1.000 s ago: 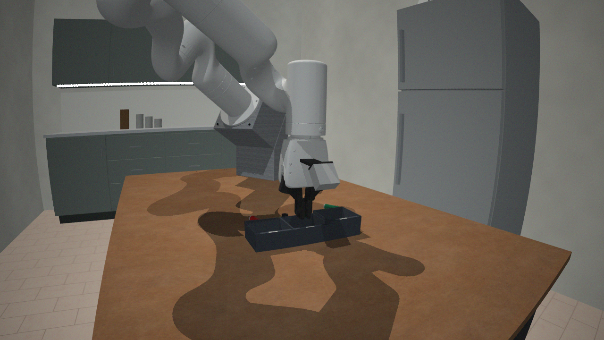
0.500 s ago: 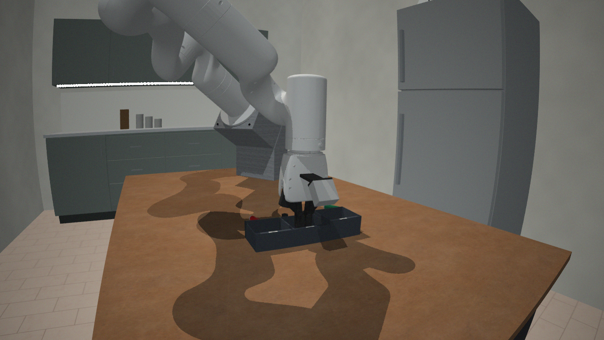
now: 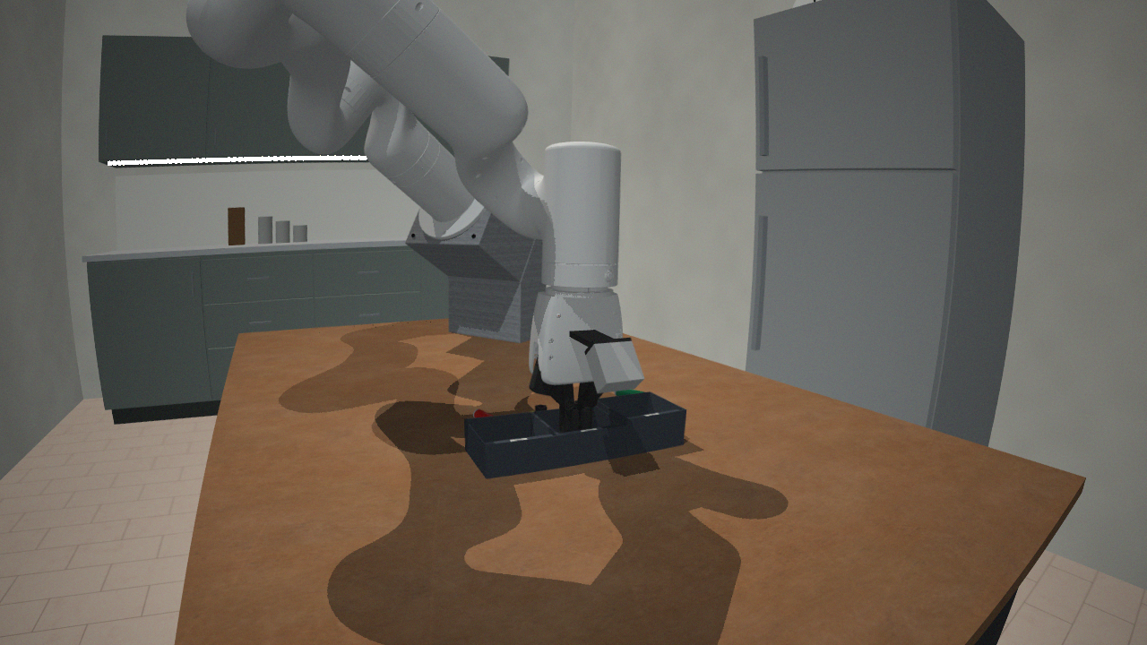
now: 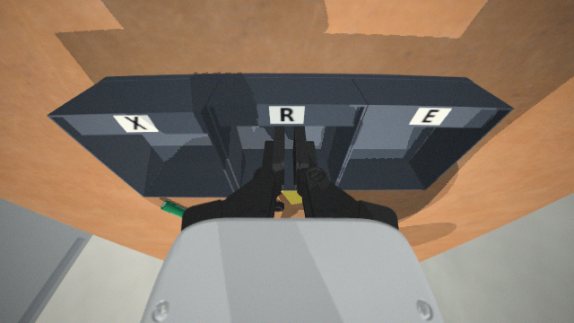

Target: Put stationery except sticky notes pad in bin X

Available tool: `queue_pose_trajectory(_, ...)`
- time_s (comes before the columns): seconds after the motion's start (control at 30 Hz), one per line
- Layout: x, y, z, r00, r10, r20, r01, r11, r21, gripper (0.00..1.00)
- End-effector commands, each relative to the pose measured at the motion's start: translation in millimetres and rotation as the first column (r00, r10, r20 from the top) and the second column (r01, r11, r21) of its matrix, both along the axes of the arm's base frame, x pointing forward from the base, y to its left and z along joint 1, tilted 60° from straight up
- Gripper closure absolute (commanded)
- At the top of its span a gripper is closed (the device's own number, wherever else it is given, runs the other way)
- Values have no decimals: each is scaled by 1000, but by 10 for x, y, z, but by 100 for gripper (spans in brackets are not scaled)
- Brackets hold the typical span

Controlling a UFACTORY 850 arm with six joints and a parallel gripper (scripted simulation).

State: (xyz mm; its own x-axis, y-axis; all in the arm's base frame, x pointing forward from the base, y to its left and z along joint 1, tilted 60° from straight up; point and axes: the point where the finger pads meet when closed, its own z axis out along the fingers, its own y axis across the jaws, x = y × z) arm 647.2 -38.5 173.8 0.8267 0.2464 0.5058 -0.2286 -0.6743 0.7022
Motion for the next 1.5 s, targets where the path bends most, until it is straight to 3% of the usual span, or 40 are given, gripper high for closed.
queue_pose_trajectory(0.0,2,5,4,1000,1,1,-1,1000,0,93)
queue_pose_trajectory(0.9,2,6,4,1000,1,1,-1,1000,0,93)
queue_pose_trajectory(1.47,-101,144,103,1000,1,1,-1,1000,0,93)
